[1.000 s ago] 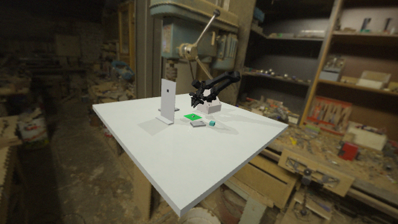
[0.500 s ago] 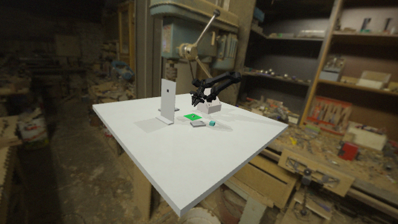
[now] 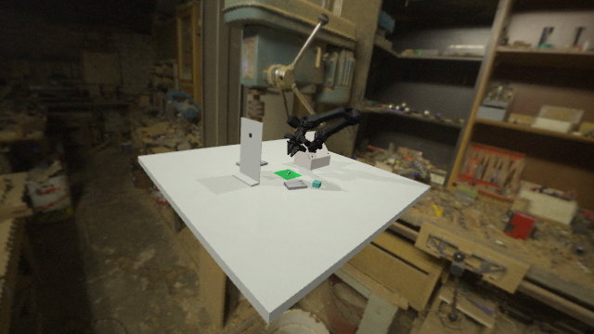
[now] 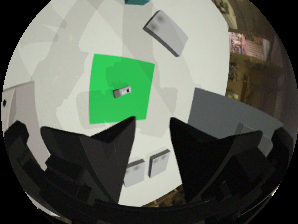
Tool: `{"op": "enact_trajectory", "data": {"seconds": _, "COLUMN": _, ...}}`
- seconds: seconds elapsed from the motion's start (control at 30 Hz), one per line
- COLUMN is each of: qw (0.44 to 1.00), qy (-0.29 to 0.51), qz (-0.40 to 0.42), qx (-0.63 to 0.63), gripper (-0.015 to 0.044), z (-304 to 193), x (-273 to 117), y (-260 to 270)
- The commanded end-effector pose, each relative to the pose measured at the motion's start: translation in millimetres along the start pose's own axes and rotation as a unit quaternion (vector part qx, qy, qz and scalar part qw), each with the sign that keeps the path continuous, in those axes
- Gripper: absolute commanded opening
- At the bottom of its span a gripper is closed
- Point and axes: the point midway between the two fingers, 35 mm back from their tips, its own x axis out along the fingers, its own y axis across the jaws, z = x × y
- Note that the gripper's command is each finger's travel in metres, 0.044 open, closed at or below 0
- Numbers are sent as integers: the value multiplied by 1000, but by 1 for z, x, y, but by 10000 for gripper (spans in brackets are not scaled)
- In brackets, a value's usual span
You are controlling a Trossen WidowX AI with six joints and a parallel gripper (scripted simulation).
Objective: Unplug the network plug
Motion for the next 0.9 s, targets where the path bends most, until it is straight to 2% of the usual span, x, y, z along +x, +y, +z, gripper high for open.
{"op": "enact_trajectory", "data": {"seconds": 0.0, "qw": 1000, "qy": -1, "qz": -3, "qx": -2, "gripper": 156, "z": 1, "x": -3, "y": -2}}
{"op": "enact_trajectory", "data": {"seconds": 0.57, "qw": 1000, "qy": 4, "qz": 0, "qx": 8, "gripper": 156, "z": 2, "x": -14, "y": -8}}
{"op": "enact_trajectory", "data": {"seconds": 0.87, "qw": 1000, "qy": 7, "qz": 1, "qx": 7, "gripper": 156, "z": -1, "x": -33, "y": -23}}
